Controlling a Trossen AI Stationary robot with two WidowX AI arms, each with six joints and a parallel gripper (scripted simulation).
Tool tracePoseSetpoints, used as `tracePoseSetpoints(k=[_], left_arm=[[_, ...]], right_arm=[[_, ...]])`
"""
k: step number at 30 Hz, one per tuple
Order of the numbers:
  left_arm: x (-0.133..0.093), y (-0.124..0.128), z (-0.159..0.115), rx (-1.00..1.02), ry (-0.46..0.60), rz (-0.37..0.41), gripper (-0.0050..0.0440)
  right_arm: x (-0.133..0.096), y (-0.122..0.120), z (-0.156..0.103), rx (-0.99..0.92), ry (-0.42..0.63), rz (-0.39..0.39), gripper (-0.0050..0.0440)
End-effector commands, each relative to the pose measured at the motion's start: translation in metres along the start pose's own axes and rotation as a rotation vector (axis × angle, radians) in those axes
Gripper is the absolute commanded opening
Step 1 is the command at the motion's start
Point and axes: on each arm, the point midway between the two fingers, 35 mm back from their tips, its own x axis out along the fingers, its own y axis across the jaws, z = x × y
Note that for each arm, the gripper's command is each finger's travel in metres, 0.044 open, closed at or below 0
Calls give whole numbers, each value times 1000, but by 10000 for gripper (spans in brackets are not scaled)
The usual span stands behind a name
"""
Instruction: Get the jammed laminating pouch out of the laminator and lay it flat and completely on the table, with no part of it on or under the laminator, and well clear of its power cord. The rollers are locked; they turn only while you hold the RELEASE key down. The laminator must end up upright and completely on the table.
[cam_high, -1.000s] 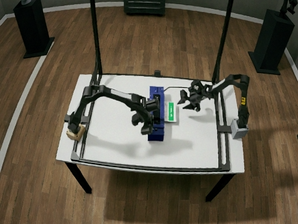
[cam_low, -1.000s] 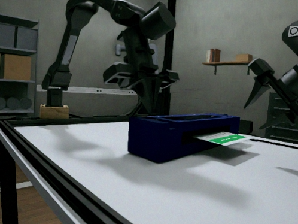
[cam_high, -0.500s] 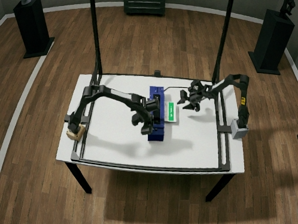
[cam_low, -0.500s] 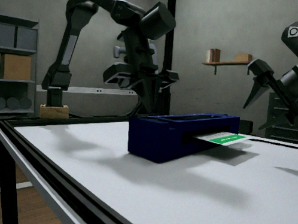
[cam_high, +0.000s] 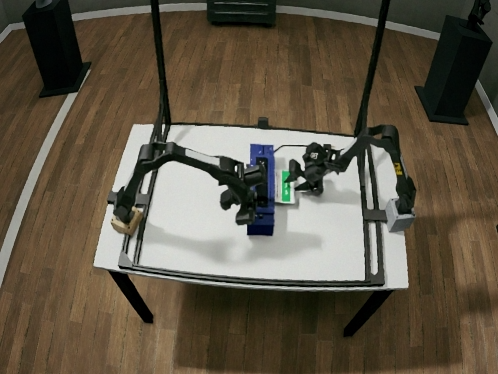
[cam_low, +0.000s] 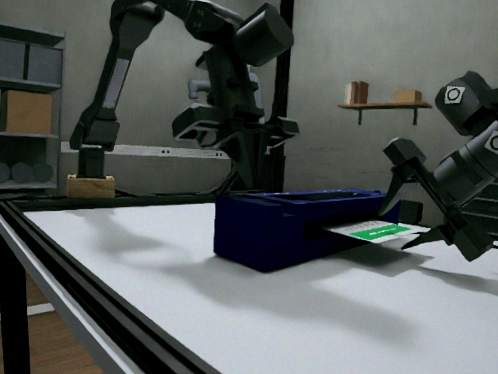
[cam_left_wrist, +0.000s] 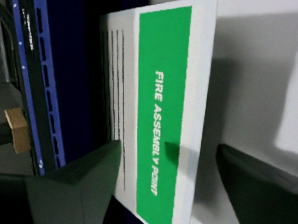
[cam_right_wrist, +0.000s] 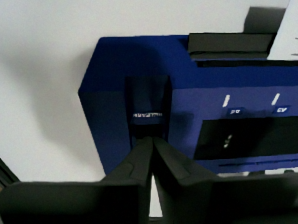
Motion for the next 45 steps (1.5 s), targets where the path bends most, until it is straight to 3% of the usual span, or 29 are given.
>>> tracePoseSetpoints(k=[1, 17, 18, 22, 45], left_arm=[[3, 12, 2, -6, -9, 27, 273], [3, 12, 2, -6, -9, 27, 273], [-1, 11, 2, -5, -6, 26, -50], [-1, 11, 2, -5, -6, 26, -50], [-1, 8, 2, -4, -5, 20, -50]], right_arm=[[-11, 0, -8, 1, 32, -3, -50], [-11, 0, -8, 1, 32, -3, -50], [-2, 0, -9, 2, 38, -3, -50], [34, 0, -9, 3, 63, -5, -50], [34, 0, -9, 3, 64, -5, -50]])
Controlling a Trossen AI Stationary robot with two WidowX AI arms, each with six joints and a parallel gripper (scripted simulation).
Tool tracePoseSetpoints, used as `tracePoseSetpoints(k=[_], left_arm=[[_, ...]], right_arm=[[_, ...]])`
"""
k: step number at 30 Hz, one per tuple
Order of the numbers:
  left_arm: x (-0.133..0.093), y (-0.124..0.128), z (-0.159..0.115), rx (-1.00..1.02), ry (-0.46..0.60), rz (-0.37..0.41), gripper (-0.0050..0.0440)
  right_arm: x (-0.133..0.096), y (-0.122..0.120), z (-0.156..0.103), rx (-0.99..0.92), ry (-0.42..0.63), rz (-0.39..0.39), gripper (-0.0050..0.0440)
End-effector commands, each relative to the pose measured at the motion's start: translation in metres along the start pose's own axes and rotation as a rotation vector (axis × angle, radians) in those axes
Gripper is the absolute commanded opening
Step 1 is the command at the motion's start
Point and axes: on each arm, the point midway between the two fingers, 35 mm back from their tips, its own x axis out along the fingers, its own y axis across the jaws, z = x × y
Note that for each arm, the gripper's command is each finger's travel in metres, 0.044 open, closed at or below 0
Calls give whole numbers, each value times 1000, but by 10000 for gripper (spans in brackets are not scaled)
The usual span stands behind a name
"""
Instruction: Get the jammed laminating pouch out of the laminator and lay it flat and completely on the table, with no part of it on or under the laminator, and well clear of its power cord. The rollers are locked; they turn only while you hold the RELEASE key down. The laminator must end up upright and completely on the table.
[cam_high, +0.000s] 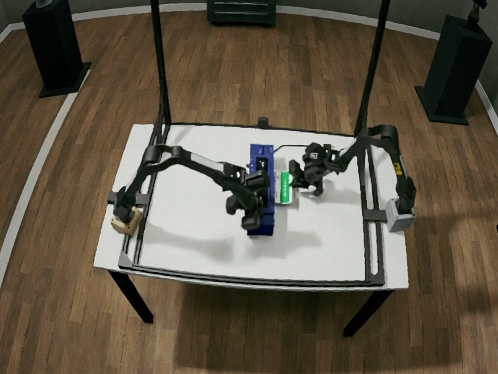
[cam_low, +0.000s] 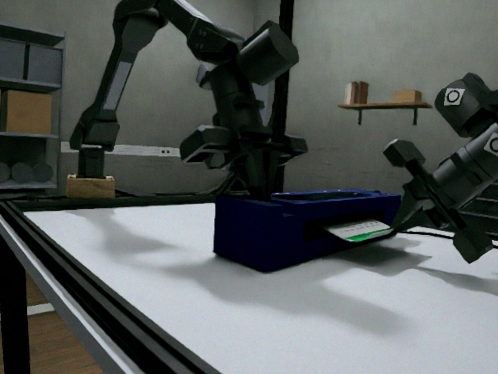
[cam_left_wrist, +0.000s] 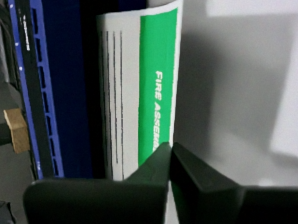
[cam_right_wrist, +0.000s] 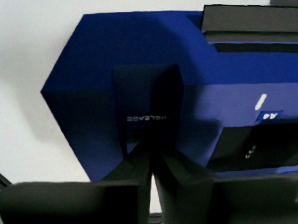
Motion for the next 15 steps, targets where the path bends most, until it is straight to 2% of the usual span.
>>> tracePoseSetpoints(k=[1, 6, 8, 15], left_arm=[[-3, 9, 2, -5, -6, 22, -50], [-3, 9, 2, -5, -6, 22, -50], [-22, 9, 1, -8, -10, 28, -50], [-23, 9, 1, -8, -10, 29, -50]], right_arm=[[3, 2, 0, 0, 1, 1, -50], [3, 2, 0, 0, 1, 1, -50], [3, 2, 0, 0, 1, 1, -50], [3, 2, 0, 0, 1, 1, -50]])
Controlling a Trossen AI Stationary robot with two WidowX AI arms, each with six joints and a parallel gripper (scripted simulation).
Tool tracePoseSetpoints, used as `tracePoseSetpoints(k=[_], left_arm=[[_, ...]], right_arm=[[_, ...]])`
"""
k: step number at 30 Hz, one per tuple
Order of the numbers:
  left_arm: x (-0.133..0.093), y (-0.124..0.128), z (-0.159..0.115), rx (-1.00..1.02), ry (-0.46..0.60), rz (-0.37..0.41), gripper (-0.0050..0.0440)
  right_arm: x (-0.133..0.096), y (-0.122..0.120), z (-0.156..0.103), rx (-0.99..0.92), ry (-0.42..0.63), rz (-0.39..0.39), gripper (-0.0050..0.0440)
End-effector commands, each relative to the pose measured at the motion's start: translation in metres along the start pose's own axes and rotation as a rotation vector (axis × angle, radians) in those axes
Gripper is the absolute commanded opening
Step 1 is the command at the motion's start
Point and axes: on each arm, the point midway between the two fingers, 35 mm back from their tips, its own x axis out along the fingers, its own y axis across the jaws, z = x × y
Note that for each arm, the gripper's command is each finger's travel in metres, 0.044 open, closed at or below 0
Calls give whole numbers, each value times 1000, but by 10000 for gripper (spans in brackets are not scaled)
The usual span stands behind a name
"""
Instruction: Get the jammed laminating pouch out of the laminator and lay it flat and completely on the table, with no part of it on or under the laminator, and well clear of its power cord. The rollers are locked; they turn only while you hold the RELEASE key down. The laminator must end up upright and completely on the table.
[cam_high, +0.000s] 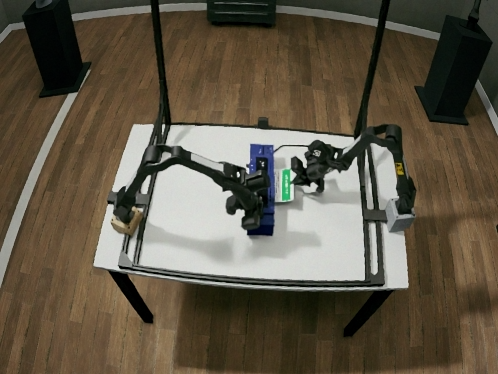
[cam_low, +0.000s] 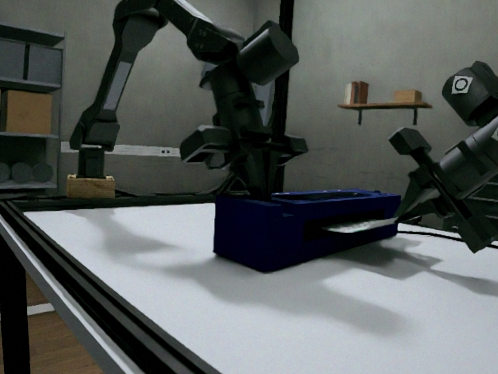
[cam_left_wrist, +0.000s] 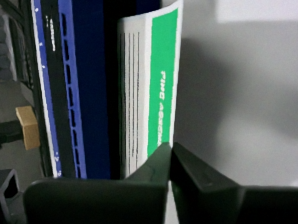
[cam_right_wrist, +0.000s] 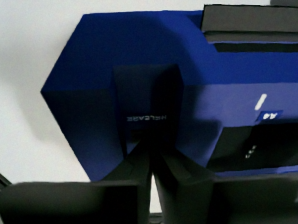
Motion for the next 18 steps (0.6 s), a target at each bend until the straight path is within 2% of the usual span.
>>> tracePoseSetpoints(k=[1, 8, 11, 18], left_arm=[[-8, 1, 1, -5, -9, 2, -50], [-8, 1, 1, -5, -9, 2, -50], [-28, 1, 1, -5, -9, 2, -50], [-28, 1, 1, -5, -9, 2, -50]], right_arm=[[3, 2, 0, 0, 1, 1, -50], [3, 2, 0, 0, 1, 1, -50], [3, 2, 0, 0, 1, 1, -50], [3, 2, 0, 0, 1, 1, -50]])
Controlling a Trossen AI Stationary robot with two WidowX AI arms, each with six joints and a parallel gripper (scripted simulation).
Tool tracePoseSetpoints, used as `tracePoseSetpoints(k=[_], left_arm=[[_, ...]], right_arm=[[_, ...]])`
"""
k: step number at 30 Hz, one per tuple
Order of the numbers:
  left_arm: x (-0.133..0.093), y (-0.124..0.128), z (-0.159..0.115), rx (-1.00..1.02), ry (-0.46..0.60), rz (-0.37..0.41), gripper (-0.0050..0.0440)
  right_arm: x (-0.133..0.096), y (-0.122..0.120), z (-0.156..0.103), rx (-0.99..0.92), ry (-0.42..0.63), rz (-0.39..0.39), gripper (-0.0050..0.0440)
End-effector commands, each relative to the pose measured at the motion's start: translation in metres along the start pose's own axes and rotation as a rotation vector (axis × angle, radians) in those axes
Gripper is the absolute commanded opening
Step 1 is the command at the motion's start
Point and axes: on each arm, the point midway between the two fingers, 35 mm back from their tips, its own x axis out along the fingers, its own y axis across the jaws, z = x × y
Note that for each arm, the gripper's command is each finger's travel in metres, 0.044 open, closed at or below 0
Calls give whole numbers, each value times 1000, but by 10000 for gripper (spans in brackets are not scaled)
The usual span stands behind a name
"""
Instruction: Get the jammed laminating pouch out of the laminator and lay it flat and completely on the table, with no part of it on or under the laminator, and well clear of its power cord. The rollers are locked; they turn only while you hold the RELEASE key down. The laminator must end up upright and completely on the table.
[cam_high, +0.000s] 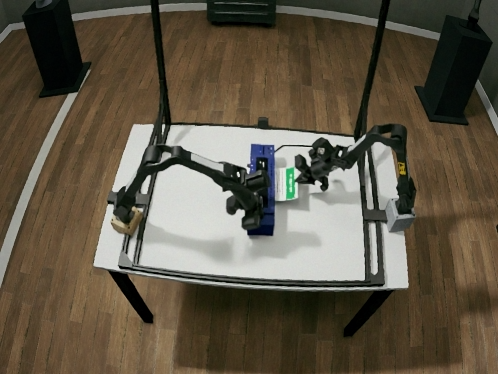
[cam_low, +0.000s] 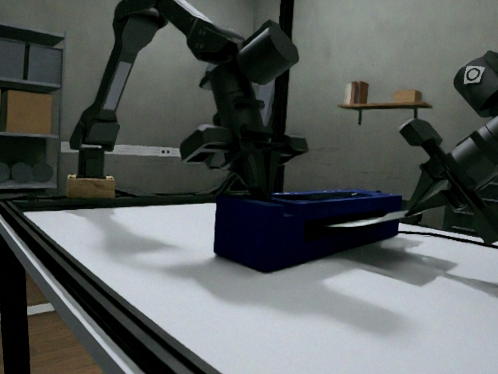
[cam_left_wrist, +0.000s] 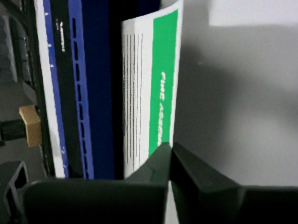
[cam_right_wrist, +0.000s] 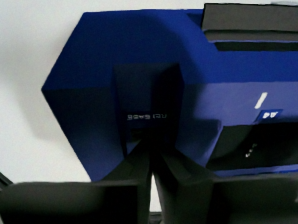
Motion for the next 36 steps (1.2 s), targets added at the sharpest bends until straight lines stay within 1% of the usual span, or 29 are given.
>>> tracePoseSetpoints(k=[1, 7, 8, 10, 24, 25, 26, 27, 36], left_arm=[[-9, 2, 1, -6, -8, 5, -50], [-9, 2, 1, -6, -8, 5, -50], [-14, 8, 1, -7, -6, 19, -50], [-29, 2, 1, -6, -8, 4, -50], [-29, 2, 1, -6, -8, 4, -50], [-35, 3, 1, -4, -8, 5, -50], [-44, 2, 1, -5, -8, 4, -50], [-49, 1, 1, -6, -8, 3, -50], [-49, 1, 1, -6, -8, 3, -50]], right_arm=[[3, 2, 1, -1, -5, 2, -50], [3, 2, 1, -1, -5, 2, -50], [-2, 1, -3, 0, 8, 0, -50], [3, 2, 1, -1, -5, 2, -50], [3, 2, 1, -1, -5, 2, -50], [-2, 1, -3, 0, 10, 0, -50], [3, 2, 1, -1, -5, 2, -50], [3, 2, 1, -1, -5, 2, -50], [3, 2, 1, -1, -5, 2, -50]])
